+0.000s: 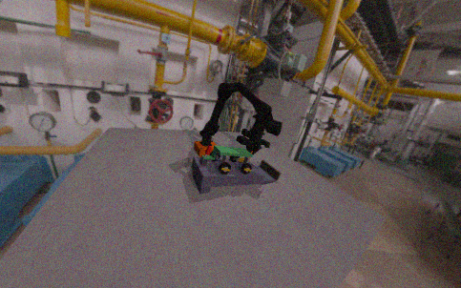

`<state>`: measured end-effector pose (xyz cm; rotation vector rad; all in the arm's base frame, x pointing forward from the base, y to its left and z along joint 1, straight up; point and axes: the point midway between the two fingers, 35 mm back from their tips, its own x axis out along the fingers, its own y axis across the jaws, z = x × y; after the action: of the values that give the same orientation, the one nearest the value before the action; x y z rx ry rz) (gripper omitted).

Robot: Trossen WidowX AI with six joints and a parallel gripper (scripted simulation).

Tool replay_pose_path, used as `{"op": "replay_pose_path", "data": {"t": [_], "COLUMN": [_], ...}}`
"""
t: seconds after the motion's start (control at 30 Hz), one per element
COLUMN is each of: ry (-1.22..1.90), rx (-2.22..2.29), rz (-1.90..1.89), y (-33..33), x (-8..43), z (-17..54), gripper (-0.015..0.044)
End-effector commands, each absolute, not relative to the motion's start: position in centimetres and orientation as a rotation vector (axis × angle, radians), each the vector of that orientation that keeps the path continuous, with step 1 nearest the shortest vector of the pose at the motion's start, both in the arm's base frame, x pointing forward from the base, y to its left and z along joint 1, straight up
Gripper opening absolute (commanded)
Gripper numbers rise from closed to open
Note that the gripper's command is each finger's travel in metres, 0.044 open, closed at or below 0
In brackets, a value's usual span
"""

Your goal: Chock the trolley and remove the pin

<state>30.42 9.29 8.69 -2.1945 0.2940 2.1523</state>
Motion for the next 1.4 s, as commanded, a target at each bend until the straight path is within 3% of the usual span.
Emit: {"op": "replay_pose_path", "data": {"t": [0.0,0.63,0.87,1.37], "ry": [0.3,0.293,0.293,0.3], "rx": [-2.195,-2.195,-2.195,-2.195], "rz": [2.158,2.152,2.152,2.158], "y": [8.7,8.5,8.5,8.8], "x": [30.3,30.4,30.4,30.2], "z": [8.7,8.9,8.9,12.2], "gripper": [0.0,0.0,0.0184,0.019]}}
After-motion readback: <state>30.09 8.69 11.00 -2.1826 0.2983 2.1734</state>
